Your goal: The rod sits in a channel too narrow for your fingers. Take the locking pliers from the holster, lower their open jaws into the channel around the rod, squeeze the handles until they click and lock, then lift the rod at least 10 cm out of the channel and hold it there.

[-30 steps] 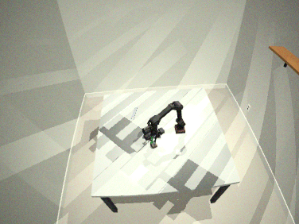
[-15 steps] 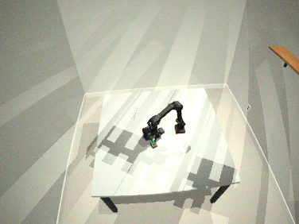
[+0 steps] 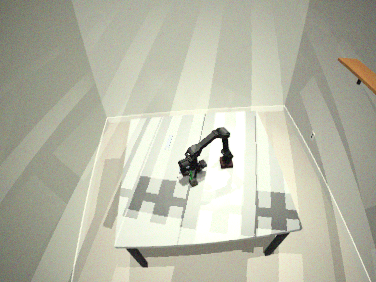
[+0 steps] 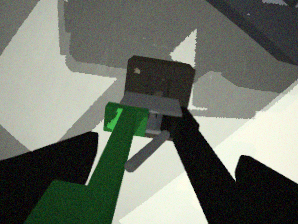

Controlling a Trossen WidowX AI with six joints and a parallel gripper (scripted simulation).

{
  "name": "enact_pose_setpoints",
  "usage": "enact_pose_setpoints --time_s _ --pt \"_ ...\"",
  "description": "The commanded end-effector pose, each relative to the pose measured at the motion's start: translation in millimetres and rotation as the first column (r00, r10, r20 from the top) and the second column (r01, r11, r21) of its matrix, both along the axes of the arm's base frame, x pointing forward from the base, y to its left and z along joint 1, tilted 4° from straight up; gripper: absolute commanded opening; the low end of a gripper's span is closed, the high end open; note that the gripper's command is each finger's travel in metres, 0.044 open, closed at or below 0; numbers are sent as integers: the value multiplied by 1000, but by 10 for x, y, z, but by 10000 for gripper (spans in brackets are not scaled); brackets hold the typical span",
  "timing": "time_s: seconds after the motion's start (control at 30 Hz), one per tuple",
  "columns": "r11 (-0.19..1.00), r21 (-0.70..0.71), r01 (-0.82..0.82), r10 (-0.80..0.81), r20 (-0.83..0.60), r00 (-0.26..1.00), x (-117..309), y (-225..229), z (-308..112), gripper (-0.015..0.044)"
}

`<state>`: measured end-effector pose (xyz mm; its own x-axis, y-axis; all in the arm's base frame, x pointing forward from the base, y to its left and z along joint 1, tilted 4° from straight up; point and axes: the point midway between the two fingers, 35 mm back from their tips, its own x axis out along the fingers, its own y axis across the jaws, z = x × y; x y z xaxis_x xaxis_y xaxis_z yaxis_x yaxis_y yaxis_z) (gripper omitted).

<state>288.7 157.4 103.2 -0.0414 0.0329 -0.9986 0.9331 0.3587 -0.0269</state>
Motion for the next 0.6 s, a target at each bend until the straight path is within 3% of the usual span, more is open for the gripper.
enact_pose_setpoints --time_s 0.0,0.57 --pt "1000 3 1 -1 0 1000 11 7 62 318" --pt "1000 -1 -3 3 -7 1000 25 -3 264 318"
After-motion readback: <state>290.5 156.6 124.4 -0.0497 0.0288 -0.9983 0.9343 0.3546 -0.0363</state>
